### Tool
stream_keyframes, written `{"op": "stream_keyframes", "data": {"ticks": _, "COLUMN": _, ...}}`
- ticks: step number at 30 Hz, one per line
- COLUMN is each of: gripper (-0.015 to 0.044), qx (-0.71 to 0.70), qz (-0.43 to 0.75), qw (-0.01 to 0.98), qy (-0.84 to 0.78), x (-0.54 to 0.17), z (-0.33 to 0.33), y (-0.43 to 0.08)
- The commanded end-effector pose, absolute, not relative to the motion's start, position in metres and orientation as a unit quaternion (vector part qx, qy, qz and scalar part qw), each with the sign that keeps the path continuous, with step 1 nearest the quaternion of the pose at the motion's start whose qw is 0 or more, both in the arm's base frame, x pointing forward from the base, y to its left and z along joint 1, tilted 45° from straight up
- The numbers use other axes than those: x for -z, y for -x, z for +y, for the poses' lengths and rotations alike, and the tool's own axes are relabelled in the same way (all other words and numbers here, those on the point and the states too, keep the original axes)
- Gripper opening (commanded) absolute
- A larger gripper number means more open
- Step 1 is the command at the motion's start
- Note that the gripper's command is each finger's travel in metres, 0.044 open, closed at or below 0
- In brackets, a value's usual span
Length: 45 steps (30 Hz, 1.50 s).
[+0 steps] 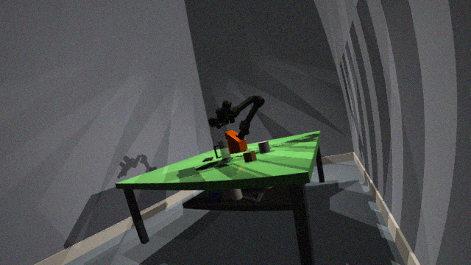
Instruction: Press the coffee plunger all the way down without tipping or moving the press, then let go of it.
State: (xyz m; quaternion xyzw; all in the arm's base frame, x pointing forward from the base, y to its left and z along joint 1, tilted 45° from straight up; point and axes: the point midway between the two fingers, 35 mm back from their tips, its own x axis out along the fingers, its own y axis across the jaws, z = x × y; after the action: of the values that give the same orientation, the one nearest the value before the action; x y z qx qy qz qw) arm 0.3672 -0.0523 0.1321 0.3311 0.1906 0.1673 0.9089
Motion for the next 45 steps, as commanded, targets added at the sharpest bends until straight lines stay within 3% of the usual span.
{"op": "stream_keyframes", "data": {"ticks": 1, "gripper": 0.0117, "qx": -0.173, "qz": 0.218, "qw": 0.896, "qy": -0.345, "x": -0.108, "z": -0.035, "y": -0.363}}
{"op": "stream_keyframes", "data": {"ticks": 45, "gripper": 0.0117, "qx": -0.174, "qz": 0.214, "qw": 0.896, "qy": -0.348, "x": -0.083, "z": -0.003, "y": -0.380}}
